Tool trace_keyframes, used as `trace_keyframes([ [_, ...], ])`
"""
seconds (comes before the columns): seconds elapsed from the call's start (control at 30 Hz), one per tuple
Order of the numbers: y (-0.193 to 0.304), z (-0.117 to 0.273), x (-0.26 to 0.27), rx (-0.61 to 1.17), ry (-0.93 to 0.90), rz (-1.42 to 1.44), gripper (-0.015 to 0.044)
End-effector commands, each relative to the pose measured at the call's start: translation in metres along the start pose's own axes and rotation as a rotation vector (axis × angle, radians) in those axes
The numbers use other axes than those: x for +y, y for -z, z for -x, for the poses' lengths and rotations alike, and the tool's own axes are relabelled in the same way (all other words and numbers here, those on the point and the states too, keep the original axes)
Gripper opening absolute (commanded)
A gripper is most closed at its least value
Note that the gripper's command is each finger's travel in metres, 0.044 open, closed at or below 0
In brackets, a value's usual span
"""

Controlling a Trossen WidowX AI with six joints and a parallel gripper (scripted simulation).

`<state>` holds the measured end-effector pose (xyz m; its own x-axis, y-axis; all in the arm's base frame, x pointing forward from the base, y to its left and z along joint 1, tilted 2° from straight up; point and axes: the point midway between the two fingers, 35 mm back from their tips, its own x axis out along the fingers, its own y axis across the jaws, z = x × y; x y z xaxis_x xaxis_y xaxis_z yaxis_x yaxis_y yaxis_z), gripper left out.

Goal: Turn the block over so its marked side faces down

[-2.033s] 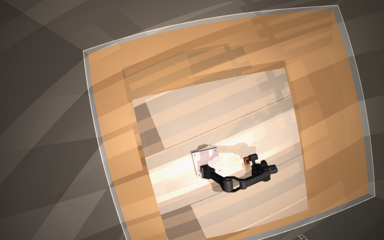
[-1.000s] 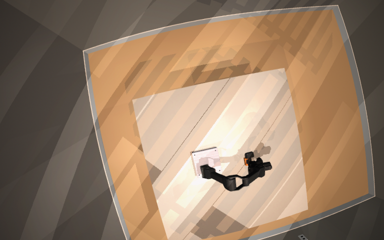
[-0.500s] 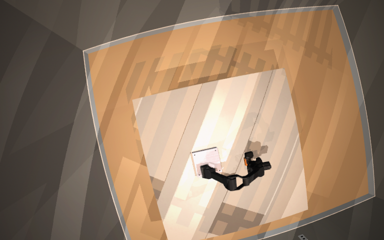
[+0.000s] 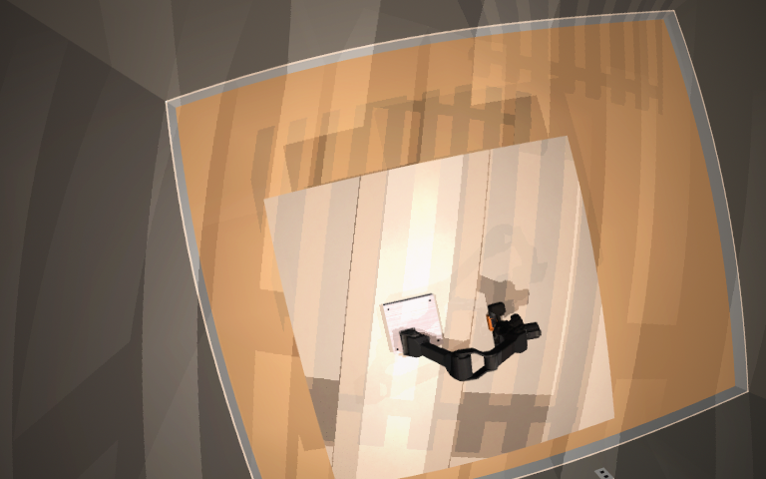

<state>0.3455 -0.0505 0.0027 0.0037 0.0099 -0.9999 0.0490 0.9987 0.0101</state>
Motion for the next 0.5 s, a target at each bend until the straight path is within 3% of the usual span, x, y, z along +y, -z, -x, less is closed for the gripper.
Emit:
trace_keyframes([
  [0.0, 0.0, 0.0, 0.0, -0.001, -0.002, -0.006, 0.0162],
  [0.2, 0.0, 0.029, 0.0, -0.001, -0.002, -0.006, 0.0005],
  [0.47, -0.001, 0.028, 0.0, -0.041, -0.002, -0.007, 0.0],
])
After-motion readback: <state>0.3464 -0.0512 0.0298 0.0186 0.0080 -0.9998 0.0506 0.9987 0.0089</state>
